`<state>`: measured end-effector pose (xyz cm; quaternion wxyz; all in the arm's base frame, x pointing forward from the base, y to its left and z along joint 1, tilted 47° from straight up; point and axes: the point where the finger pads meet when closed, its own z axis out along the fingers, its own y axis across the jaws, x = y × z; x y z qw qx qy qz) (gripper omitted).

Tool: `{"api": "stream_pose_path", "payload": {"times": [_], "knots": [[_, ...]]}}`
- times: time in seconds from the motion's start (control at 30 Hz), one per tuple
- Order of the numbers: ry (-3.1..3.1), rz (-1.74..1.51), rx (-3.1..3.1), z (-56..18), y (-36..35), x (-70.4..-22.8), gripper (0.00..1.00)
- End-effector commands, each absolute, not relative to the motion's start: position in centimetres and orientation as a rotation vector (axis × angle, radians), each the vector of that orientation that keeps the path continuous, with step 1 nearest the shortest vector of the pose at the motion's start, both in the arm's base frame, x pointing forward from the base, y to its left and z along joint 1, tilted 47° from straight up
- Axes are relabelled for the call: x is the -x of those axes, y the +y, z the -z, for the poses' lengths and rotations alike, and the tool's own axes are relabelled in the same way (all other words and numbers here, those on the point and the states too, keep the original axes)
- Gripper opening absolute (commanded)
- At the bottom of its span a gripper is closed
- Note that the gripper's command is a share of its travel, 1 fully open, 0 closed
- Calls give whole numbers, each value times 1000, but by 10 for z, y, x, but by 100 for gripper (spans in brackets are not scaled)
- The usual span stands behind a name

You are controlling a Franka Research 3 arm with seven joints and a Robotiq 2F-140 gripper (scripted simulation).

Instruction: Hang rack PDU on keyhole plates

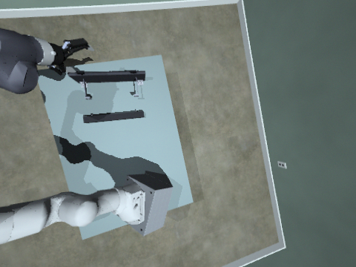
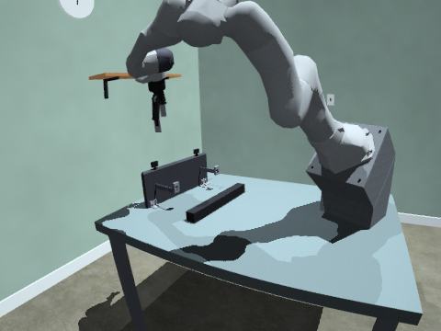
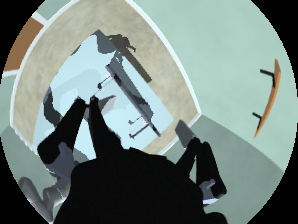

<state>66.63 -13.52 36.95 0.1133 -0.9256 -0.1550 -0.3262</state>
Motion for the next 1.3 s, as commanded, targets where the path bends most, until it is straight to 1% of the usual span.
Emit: {"api": "stream_pose_path", "payload": {"times": [0.0,0.6,0.67,0.73,0.8,0.83,1.0,1.03,1.23,1.27], "knots": [[-455,957,2715,-370,-135,-666,100],[-436,950,2714,-368,-135,-665,100],[-328,908,2703,-359,-136,-657,100],[-97,814,2669,-340,-136,-638,100],[-97,814,2669,-340,-136,-638,100],[37,755,2641,-327,-136,-625,100],[62,745,2635,-327,-136,-625,100],[229,667,2591,-312,-134,-610,100],[241,662,2587,-312,-134,-610,100],[408,578,2531,-297,-132,-593,100]]}}
